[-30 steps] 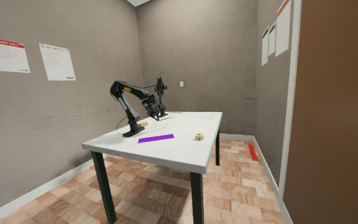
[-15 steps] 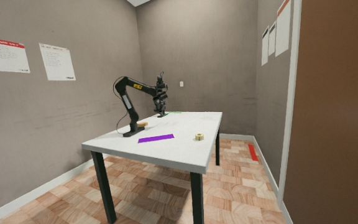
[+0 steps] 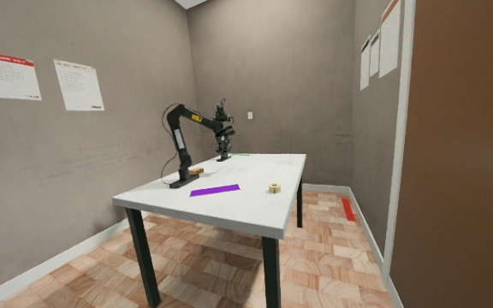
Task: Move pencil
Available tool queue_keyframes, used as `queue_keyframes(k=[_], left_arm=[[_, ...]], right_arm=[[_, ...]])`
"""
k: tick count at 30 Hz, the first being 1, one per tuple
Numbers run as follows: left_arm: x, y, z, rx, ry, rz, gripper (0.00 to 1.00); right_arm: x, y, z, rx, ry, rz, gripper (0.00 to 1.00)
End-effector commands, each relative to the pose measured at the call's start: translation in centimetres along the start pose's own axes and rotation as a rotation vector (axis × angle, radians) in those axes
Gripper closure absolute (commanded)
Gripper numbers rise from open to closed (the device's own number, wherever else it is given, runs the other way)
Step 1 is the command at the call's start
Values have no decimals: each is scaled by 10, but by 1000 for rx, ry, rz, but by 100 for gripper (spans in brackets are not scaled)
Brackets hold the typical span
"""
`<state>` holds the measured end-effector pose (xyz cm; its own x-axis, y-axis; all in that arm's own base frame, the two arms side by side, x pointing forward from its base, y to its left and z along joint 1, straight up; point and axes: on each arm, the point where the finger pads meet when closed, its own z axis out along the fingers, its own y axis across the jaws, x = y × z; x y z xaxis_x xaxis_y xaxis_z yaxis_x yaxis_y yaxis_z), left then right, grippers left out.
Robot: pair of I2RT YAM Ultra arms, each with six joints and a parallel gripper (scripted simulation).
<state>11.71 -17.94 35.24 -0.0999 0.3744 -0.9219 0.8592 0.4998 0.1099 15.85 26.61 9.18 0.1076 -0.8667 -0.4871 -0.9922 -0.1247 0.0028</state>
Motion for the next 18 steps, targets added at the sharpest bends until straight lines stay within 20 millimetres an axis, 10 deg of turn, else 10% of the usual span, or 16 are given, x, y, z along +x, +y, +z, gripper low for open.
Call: queue_keyframes(k=[1,6,18], left_arm=[[-12,1,-12,-1,-46,11,11],[6,-6,16,63,59,139,62],[90,18,106,245,420,285,62]], right_arm=[[-13,-3,-5,3,-9,-4,100],[-14,-4,-6,2,-10,-8,100],[-14,-4,-6,2,-10,-8,100]])
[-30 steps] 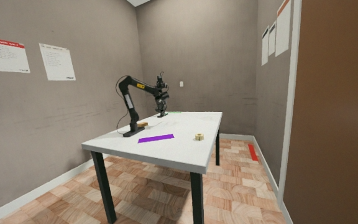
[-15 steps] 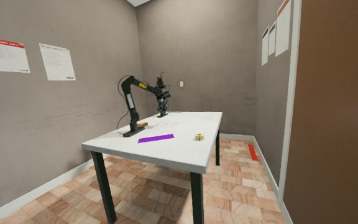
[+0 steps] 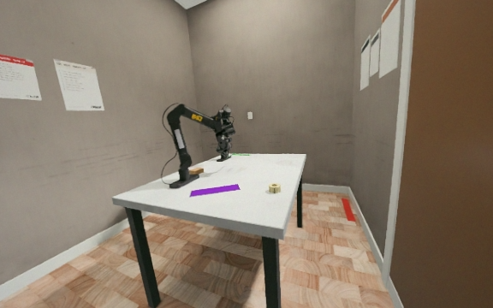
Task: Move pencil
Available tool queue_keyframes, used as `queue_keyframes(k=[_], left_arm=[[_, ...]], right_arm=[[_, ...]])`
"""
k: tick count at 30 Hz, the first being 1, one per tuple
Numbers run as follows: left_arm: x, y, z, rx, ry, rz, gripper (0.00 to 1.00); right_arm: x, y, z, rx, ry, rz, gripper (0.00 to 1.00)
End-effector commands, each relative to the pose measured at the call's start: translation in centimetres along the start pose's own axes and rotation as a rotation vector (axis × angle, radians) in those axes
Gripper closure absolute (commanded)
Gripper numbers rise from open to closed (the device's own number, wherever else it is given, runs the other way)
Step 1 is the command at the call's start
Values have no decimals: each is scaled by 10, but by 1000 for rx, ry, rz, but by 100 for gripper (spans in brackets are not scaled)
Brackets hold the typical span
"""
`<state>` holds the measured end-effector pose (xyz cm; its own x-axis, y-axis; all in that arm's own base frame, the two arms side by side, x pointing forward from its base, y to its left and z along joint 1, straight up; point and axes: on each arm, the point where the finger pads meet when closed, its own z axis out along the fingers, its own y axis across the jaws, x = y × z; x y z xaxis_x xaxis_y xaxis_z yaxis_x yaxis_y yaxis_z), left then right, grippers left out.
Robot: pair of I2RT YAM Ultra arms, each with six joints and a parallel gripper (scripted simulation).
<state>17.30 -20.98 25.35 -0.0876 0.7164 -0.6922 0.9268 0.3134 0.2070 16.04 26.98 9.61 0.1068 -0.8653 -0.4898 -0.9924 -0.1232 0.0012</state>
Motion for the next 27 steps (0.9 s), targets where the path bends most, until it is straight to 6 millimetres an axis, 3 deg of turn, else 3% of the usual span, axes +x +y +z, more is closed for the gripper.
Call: queue_keyframes(k=[1,6,8,13,27], left_arm=[[14,-2,31,141,71,116,62],[49,7,65,251,169,103,62],[49,7,65,251,169,103,62],[71,12,81,307,216,72,62],[76,15,83,301,234,52,62]], right_arm=[[-9,-1,-3,0,-7,-8,100],[-9,-1,-3,0,-7,-8,100],[-9,-1,-3,0,-7,-8,100],[-8,-3,-4,10,-14,-10,100],[-8,-3,-4,10,-14,-10,100]])
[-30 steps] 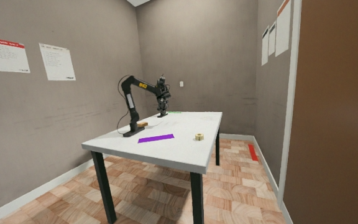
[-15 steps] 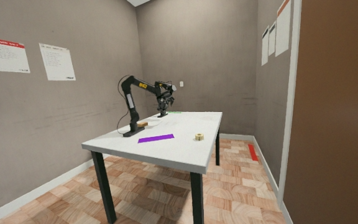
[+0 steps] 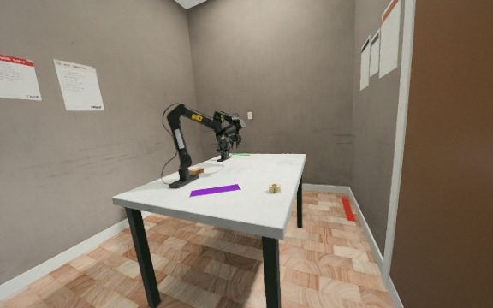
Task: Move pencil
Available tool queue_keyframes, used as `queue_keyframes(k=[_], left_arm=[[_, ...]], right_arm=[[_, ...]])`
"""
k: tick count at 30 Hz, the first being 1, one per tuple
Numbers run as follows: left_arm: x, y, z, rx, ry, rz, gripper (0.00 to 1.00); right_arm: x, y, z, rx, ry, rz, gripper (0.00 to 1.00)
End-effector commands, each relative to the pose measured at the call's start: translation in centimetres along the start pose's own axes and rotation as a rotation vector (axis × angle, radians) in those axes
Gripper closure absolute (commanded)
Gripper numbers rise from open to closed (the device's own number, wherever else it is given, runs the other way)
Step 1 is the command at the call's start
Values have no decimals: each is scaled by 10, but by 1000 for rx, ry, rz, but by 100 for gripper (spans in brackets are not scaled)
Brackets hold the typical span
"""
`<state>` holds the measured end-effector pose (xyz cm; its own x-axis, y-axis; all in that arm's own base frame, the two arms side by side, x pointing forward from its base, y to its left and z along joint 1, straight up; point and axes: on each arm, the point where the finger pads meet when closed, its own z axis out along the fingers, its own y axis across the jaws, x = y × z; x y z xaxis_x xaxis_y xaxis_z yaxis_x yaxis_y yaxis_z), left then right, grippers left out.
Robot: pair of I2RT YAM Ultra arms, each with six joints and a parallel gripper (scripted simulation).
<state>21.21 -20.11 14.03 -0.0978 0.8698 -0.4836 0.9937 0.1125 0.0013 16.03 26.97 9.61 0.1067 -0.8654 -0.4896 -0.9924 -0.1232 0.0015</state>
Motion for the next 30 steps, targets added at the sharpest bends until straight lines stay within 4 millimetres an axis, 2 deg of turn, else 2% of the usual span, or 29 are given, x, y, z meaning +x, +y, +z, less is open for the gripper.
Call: queue_keyframes(k=[1,3,13,30], left_arm=[[-5,-2,-5,5,-22,11,62],[-10,1,-3,-10,-37,25,62],[-7,-2,20,6,-25,13,62],[-12,0,46,-2,-30,18,62]], right_arm=[[-8,-3,-4,11,-14,-11,100],[-8,-3,-4,11,-14,-11,100],[-8,-3,-4,11,-14,-11,100],[-8,-3,-4,11,-14,-11,100]])
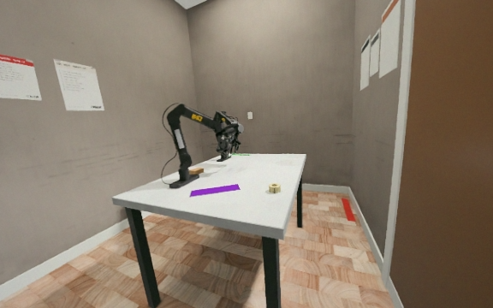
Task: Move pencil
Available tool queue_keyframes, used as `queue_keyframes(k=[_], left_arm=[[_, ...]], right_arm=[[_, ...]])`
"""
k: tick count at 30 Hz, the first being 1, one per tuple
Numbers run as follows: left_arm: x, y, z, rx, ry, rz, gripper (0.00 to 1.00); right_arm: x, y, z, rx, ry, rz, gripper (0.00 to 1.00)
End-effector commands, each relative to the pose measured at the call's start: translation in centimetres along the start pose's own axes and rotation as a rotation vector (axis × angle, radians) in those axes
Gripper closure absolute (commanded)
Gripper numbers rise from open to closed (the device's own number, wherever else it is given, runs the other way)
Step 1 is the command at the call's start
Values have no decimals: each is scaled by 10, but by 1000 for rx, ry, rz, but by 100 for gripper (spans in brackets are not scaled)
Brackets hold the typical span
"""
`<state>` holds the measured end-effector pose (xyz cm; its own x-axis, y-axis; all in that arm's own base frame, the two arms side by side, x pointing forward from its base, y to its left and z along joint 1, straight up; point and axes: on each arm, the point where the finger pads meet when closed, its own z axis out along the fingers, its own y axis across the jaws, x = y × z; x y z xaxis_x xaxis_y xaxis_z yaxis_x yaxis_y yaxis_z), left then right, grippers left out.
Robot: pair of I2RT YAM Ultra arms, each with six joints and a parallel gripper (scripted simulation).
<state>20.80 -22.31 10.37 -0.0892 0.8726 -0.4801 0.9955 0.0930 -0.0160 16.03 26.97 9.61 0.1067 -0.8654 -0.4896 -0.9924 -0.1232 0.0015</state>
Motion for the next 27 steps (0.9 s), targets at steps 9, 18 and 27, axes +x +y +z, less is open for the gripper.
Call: queue_keyframes(k=[9,18,27], left_arm=[[-11,7,5,-27,-34,9,62],[-11,7,5,-27,-34,9,62],[-11,7,5,-27,-34,9,88]], right_arm=[[-8,-3,-4,11,-14,-11,100],[-8,-3,-4,11,-14,-11,100],[-8,-3,-4,11,-14,-11,100]])
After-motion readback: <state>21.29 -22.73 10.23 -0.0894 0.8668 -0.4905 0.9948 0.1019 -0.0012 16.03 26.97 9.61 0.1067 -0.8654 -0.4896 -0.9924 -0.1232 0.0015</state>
